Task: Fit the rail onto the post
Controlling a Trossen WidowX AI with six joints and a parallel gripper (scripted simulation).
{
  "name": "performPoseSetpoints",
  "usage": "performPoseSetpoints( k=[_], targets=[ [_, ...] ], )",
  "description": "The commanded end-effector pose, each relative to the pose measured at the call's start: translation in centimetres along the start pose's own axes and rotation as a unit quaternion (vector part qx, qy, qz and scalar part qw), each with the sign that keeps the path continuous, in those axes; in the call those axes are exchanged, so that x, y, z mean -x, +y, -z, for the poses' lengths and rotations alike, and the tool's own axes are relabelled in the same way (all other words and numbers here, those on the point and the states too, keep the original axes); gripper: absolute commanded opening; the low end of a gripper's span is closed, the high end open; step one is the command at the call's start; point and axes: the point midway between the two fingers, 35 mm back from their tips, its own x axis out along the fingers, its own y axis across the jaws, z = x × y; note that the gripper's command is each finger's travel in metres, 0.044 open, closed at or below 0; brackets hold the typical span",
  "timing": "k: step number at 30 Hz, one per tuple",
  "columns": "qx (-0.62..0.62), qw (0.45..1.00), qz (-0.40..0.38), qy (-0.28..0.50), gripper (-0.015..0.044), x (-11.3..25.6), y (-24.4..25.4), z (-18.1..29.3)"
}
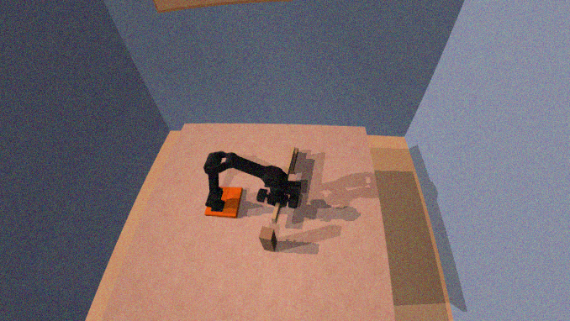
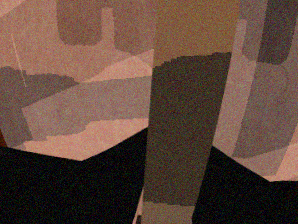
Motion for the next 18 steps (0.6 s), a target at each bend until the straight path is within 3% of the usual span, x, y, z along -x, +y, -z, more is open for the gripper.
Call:
performPoseSetpoints(
  k=[1,18],
  targets=[
    [0.0,1.0,0.005,-0.001,0.0,0.47,-0.1,-0.13],
    [0.0,1.0,0.005,-0.001,0.0,0.39,-0.18,-0.08]
  ],
)
